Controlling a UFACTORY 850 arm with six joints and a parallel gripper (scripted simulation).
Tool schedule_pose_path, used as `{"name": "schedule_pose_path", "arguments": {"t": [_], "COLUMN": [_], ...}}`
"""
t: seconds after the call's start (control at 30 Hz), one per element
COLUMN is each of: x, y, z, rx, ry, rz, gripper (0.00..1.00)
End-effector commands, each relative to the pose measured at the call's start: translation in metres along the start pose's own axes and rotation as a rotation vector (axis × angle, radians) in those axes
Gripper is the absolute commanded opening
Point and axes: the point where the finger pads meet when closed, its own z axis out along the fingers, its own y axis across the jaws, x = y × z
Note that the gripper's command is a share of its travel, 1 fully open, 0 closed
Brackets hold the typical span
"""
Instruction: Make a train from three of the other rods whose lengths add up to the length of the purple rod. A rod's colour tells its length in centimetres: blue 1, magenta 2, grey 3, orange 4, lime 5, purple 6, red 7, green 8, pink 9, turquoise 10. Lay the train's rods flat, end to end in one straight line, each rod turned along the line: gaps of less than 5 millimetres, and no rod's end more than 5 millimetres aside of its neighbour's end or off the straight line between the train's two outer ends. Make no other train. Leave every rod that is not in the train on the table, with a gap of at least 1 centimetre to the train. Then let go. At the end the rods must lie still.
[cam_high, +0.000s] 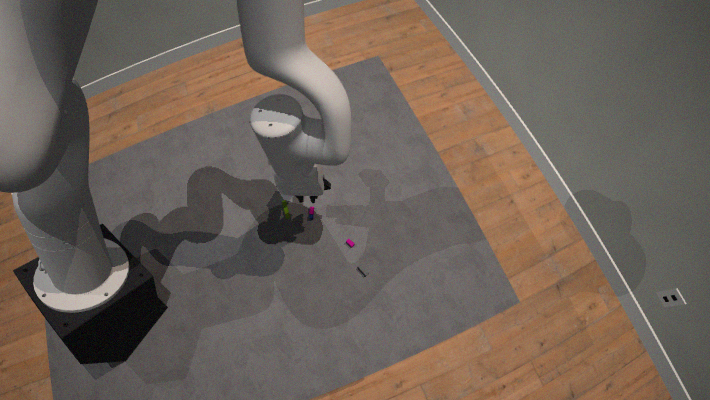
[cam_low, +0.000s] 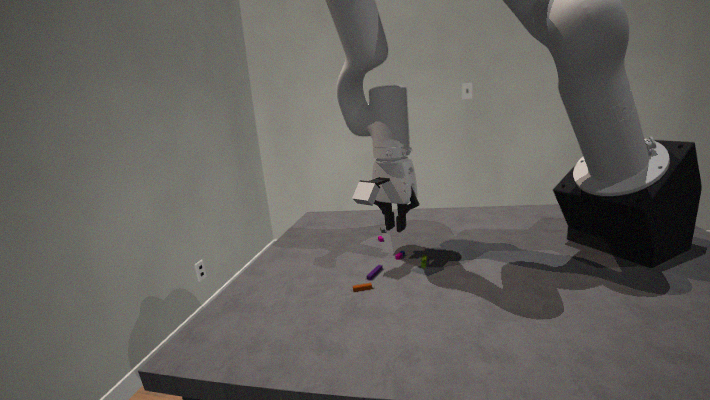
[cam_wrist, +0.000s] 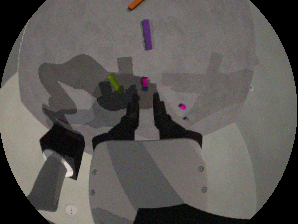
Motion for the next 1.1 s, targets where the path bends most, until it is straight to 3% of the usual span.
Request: {"name": "schedule_pose_path", "arguments": {"t": [0.0,0.17,0.2,1.07], "x": [0.0004,0.0004,0.0004,-0.0002], "y": [0.0004,0.0004,0.0004,0.0015], "z": [-0.0113,-0.0137,-0.0137,-0.0135], "rx": [0.004,0.004,0.004,0.004], "ry": [0.001,0.001,0.001,0.001], "rz": [0.001,0.001,0.001,0.015], "gripper": [0.24,0.24,1.00,1.00]}}
